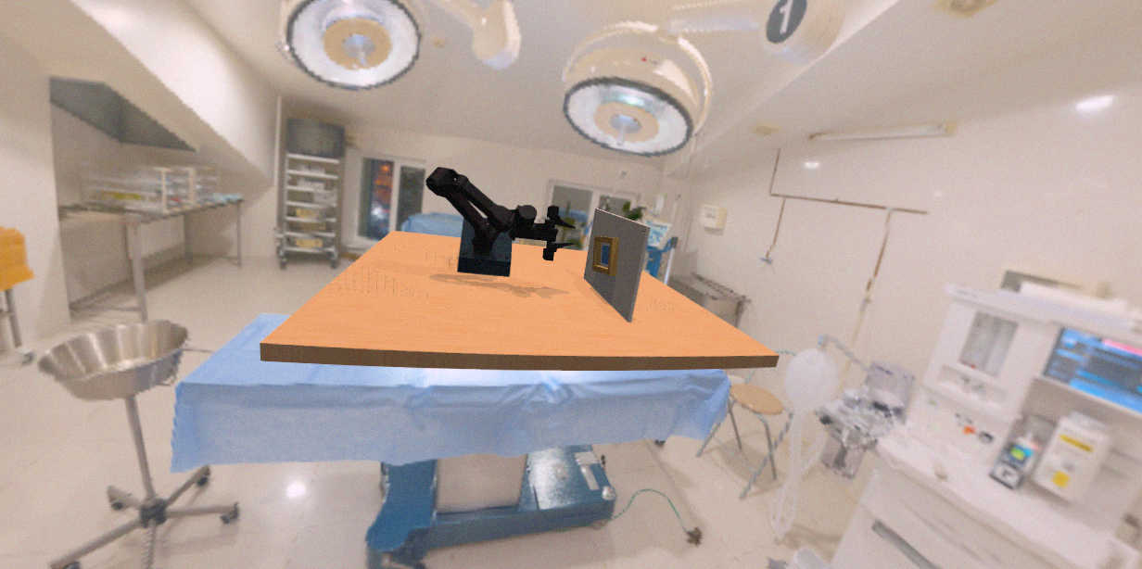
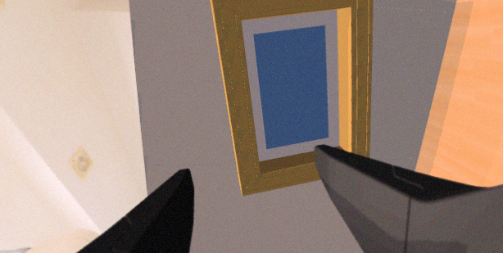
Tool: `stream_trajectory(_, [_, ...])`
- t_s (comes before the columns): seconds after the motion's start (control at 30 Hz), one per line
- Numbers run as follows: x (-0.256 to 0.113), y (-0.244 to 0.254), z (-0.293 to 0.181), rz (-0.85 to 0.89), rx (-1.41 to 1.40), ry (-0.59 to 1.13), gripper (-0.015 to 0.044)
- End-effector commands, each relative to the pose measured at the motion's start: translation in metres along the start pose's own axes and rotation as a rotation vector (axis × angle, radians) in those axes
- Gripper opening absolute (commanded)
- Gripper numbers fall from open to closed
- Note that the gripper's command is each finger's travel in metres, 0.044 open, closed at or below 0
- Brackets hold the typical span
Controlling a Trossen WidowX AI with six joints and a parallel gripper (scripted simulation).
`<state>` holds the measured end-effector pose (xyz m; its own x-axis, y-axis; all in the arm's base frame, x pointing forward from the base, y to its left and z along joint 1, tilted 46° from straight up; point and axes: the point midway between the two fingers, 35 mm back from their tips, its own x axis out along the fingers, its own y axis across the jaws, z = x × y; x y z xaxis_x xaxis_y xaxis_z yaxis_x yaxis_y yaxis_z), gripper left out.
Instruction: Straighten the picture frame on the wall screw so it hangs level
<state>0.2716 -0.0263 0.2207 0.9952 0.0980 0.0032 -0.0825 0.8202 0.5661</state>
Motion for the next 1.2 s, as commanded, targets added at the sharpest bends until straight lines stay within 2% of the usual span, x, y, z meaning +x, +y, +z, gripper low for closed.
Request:
stream_trajectory(0.0, [0.002, -0.001, -0.003, -0.002, 0.01, 0.004, 0.026])
stream_trajectory(0.33, [0.008, -0.001, -0.001, -0.002, 0.01, 0.004, 0.026])
stream_trajectory(0.7, [0.081, -0.001, -0.003, 0.0, 0.011, 0.001, 0.026])
stream_trajectory(1.17, [0.082, -0.002, -0.003, 0.0, 0.011, 0.001, 0.026])
